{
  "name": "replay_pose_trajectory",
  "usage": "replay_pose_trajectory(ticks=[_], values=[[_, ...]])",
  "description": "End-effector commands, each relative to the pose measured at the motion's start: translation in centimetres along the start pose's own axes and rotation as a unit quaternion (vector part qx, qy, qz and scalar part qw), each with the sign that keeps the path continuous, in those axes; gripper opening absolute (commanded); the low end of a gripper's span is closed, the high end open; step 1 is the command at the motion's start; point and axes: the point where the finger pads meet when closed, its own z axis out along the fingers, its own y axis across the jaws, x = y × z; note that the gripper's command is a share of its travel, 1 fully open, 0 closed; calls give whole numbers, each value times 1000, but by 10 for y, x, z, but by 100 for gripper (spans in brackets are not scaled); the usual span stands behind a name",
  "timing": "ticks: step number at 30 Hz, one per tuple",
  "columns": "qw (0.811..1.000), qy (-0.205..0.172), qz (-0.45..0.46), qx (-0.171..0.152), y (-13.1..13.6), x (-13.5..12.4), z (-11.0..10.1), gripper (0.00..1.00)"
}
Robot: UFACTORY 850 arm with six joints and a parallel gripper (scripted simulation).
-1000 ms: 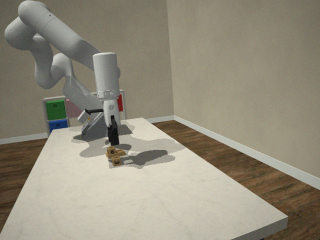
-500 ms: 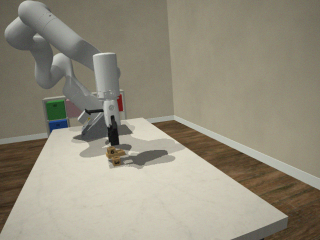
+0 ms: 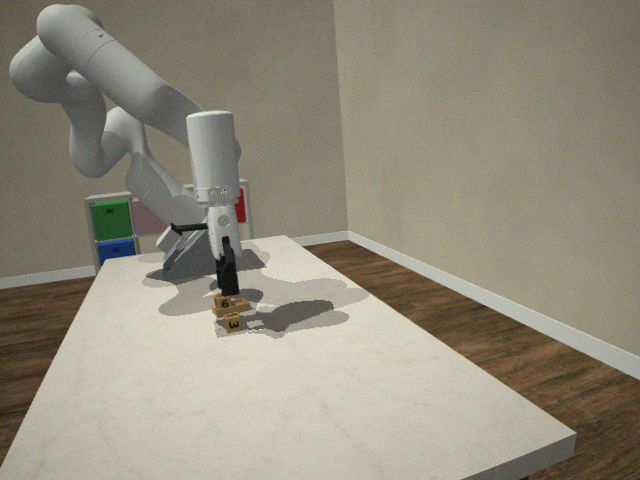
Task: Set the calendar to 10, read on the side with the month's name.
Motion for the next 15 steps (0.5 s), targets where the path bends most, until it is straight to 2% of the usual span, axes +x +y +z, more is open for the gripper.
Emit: replay_pose_trajectory(ticks=[1, 15], values=[[1000, 0, 0, 1, -1, 0, 4, 47], [1000, 0, 0, 1, -1, 0, 23, 47]])
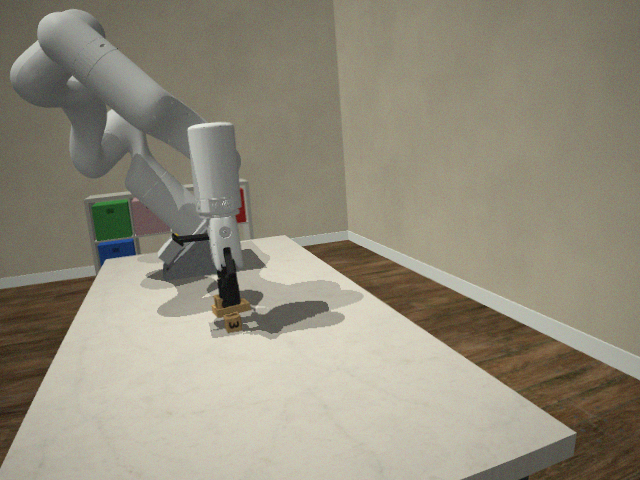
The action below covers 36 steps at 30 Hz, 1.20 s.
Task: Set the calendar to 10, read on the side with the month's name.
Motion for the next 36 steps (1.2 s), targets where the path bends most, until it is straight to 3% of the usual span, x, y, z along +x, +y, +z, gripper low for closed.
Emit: replay_pose_trajectory(ticks=[1, 17, 36], values=[[1000, 0, 0, 1, -1, 0, 4, 47], [1000, 0, 0, 1, -1, 0, 19, 47], [1000, 0, 0, 1, -1, 0, 21, 47]])
